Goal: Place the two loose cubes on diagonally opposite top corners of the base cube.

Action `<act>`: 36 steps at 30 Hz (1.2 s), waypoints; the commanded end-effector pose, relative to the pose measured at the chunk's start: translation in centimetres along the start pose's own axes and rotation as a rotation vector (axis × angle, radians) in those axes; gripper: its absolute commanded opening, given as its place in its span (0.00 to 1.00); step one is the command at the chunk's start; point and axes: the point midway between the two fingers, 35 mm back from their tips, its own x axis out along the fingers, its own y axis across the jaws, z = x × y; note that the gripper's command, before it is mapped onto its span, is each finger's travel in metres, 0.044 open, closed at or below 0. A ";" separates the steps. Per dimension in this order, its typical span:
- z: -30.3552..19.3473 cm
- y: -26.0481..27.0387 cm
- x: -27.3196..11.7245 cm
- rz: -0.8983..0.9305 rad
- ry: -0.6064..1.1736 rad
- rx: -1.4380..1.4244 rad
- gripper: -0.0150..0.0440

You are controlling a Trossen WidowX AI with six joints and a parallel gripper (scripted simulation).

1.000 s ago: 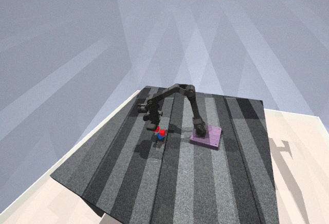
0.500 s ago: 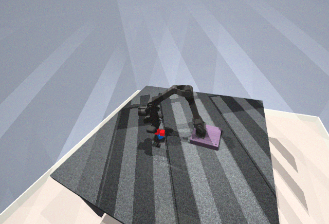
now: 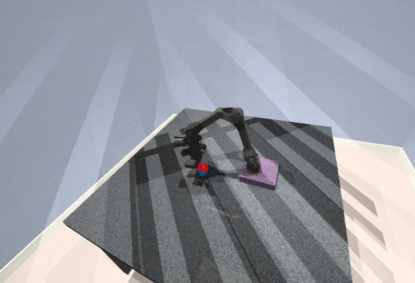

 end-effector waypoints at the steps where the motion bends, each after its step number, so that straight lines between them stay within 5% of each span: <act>1: -0.2 0.0 0.2 0.004 0.006 0.005 0.43; 29: -0.1 0.0 0.3 0.004 0.006 0.003 0.43; 33: -0.1 0.0 0.3 0.004 0.006 0.003 0.60; 36: -0.1 0.0 0.3 0.004 0.006 0.003 0.60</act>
